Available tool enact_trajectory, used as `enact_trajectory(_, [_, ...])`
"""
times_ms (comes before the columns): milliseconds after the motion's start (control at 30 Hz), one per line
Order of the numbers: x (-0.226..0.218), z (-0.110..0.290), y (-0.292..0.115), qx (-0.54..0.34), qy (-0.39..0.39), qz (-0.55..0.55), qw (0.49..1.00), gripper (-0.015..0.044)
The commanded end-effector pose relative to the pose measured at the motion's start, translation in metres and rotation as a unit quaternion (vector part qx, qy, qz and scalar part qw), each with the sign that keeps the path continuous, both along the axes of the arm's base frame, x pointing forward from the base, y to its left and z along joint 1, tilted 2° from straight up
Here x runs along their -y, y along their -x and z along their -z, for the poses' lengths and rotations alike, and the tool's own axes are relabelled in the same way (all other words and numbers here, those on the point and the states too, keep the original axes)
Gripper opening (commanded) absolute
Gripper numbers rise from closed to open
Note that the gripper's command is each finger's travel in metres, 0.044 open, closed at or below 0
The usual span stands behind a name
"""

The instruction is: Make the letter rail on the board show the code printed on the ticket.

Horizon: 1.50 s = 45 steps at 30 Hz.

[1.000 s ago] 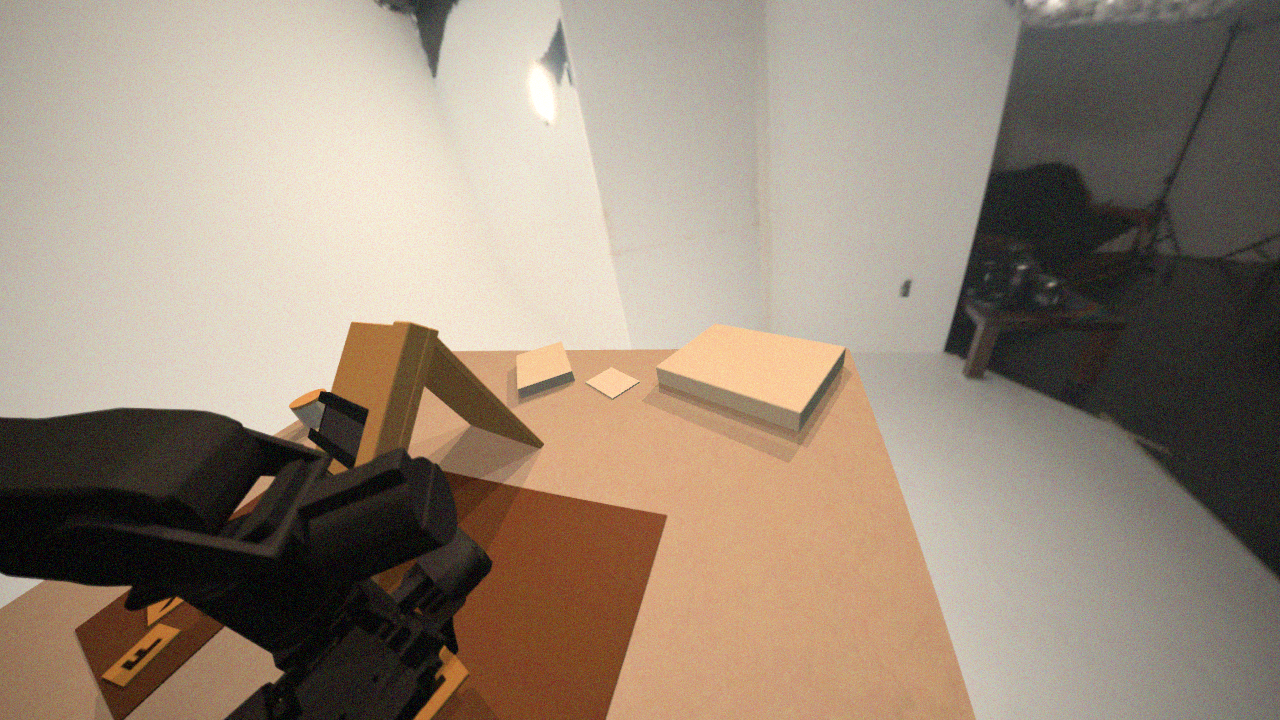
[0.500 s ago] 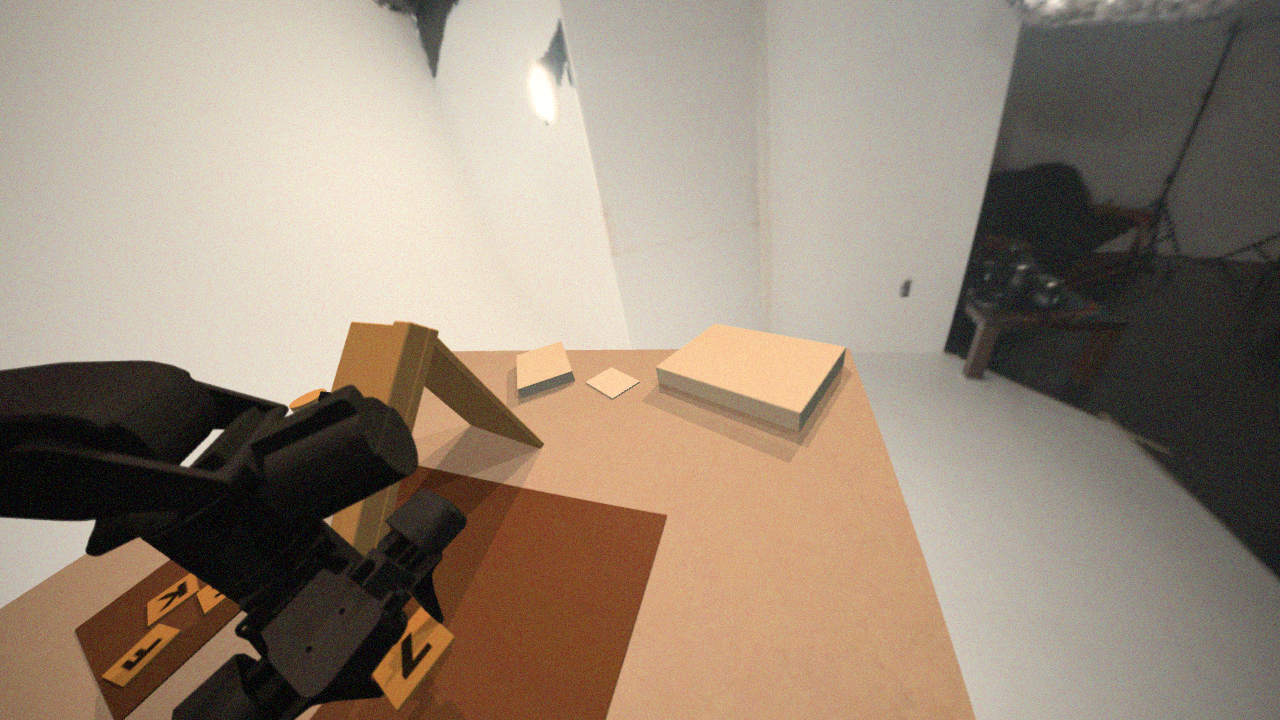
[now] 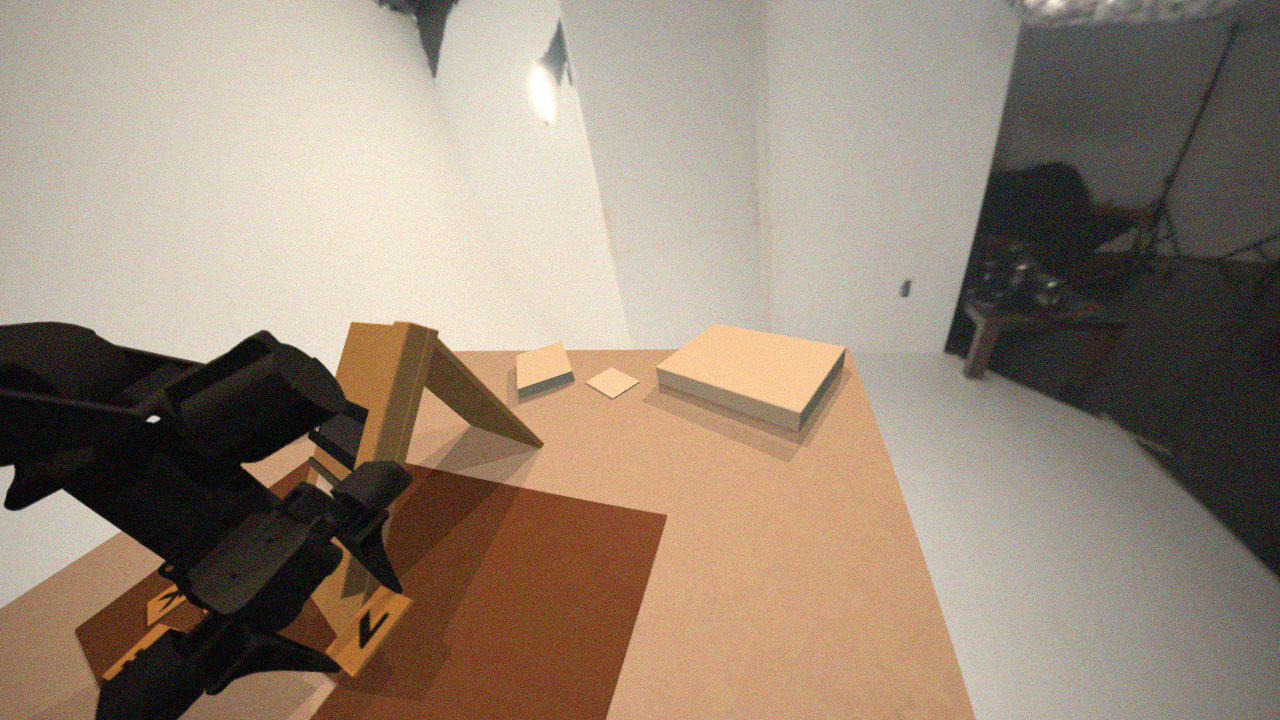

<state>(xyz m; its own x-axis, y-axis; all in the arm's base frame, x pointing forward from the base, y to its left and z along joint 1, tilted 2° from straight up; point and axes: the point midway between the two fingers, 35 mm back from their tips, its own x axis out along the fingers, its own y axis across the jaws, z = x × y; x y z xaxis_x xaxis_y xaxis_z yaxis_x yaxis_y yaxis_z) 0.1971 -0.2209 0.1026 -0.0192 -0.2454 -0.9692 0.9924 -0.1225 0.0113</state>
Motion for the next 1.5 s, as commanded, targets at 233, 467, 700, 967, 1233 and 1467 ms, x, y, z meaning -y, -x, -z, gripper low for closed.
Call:
enact_trajectory(233, [-0.021,-0.023,0.002,-0.006,0.049,-0.057,0.997,0.0000])
enact_trajectory(467, [-0.031,-0.049,-0.024,0.024,0.097,-0.108,0.989,0.0000])
enact_trajectory(700, [-0.044,-0.078,-0.052,0.065,0.143,-0.154,0.976,0.0000])
enact_trajectory(967, [-0.068,-0.104,-0.083,0.116,0.174,-0.203,0.957,0.0000])
enact_trajectory(1233, [-0.093,-0.113,-0.104,0.139,0.179,-0.247,0.942,0.0000])
enact_trajectory(1467, [-0.125,-0.114,-0.124,0.141,0.185,-0.303,0.924,0.0000])
